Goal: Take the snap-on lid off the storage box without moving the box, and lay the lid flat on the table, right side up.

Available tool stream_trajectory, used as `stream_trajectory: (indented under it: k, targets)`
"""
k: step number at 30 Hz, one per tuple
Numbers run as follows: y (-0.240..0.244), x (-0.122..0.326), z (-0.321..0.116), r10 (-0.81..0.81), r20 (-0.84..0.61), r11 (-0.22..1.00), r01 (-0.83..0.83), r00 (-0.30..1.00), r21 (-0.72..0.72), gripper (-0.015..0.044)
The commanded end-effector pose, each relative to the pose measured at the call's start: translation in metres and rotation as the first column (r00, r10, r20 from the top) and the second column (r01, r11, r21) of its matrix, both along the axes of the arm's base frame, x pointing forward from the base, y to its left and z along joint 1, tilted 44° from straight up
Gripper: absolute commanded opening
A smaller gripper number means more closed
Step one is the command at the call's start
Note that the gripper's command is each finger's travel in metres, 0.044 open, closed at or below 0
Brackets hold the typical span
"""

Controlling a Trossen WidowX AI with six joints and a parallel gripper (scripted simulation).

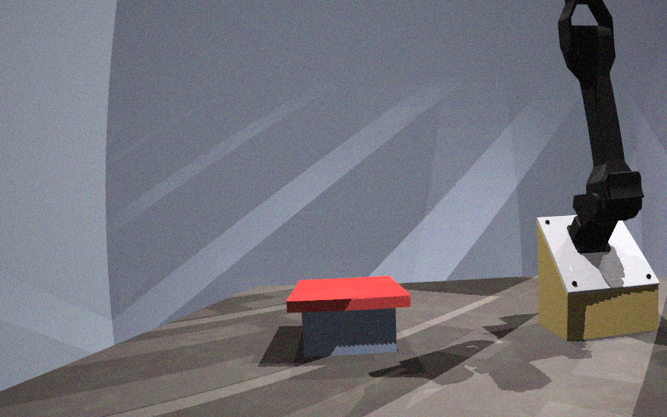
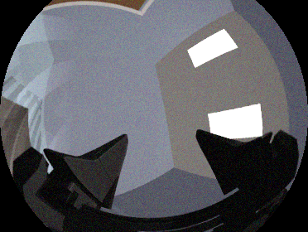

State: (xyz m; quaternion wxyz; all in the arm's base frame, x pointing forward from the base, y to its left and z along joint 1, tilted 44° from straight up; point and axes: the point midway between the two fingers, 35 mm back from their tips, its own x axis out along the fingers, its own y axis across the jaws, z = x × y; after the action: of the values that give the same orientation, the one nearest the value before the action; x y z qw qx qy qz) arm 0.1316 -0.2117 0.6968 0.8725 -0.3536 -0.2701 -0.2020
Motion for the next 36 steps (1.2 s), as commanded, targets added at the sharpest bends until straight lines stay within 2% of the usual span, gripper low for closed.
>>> stream_trajectory:
  k: [1, 6, 7, 24, 30, 36]
  targets:
    - [0.002, 0.001, 0.0, 0.005, -0.003, 1.0, -0.005, 1.0, -0.002, 0.0374]
    - [0.039, -0.006, 0.002, 0.059, 0.014, 0.998, -0.058, 0.998, -0.018, 0.0242]
    - [0.047, -0.011, 0.006, 0.057, 0.035, 0.998, -0.056, 0.998, -0.016, 0.0235]
    - [0.172, -0.049, 0.026, 0.064, 0.241, 0.995, -0.045, 0.968, -0.085, 0.0235]
    - [0.238, -0.038, 0.02, 0.135, 0.299, 0.984, -0.093, 0.945, -0.15, 0.0235]
    - [0.266, -0.018, 0.006, 0.166, 0.266, 0.975, -0.118, 0.949, -0.187, 0.0235]
